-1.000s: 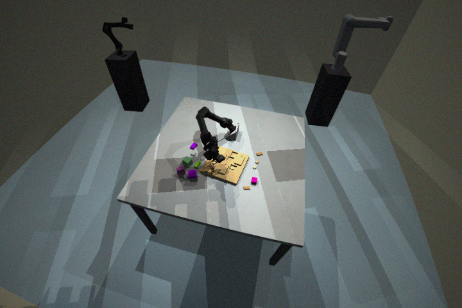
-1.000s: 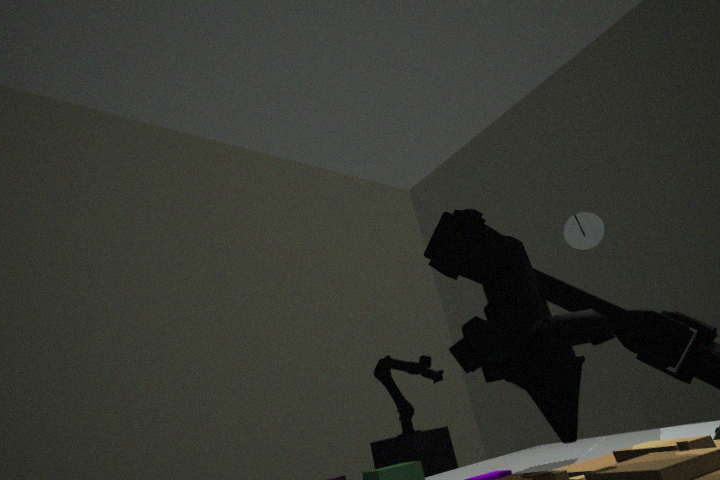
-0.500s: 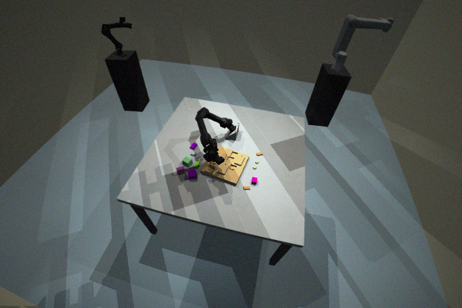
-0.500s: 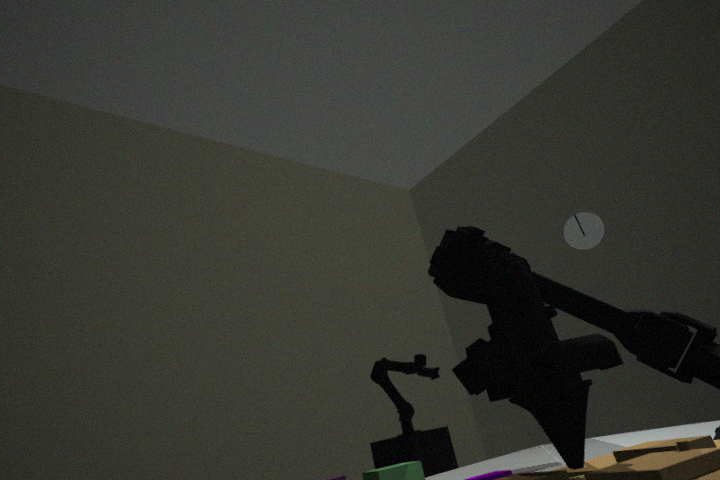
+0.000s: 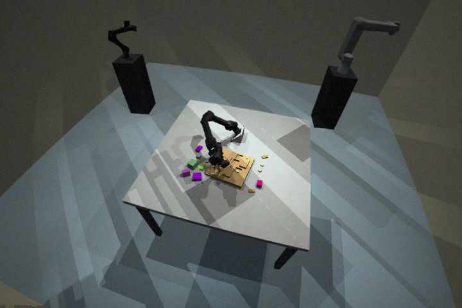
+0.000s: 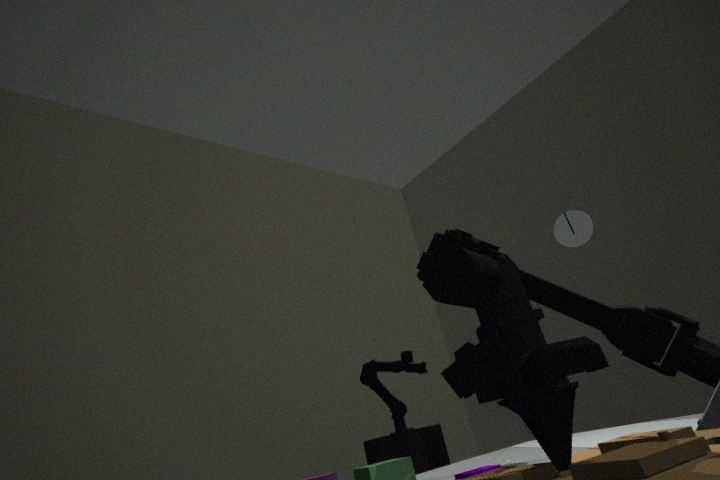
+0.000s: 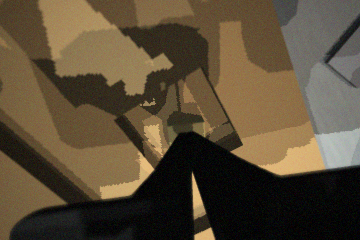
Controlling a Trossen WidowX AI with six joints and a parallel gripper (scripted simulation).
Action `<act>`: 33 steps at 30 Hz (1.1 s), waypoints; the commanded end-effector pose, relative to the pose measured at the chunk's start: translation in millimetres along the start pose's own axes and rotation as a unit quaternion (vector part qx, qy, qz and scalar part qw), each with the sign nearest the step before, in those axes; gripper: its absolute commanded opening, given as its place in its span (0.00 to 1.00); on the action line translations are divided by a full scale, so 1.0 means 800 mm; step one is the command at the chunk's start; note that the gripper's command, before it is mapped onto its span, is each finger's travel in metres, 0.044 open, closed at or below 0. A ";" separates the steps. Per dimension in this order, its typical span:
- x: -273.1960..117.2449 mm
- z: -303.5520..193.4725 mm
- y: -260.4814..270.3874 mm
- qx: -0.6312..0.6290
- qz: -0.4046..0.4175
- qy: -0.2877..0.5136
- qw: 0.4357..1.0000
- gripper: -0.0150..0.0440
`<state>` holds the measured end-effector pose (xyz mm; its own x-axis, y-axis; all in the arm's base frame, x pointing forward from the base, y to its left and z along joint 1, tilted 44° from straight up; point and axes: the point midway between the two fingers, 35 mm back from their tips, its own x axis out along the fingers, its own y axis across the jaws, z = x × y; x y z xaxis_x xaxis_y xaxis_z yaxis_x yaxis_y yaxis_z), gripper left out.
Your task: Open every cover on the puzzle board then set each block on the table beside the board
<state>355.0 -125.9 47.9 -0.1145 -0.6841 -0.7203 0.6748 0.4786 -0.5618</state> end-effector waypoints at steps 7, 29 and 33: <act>0.003 0.007 0.003 0.001 -0.001 -0.003 1.000 0.25; -0.055 0.006 0.005 0.001 -0.001 -0.001 1.000 0.50; -0.077 0.005 0.004 0.002 0.000 -0.001 1.000 0.50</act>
<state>366.1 -94.2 82.1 -0.1155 -0.6893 -0.7152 0.6726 0.4756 -0.5670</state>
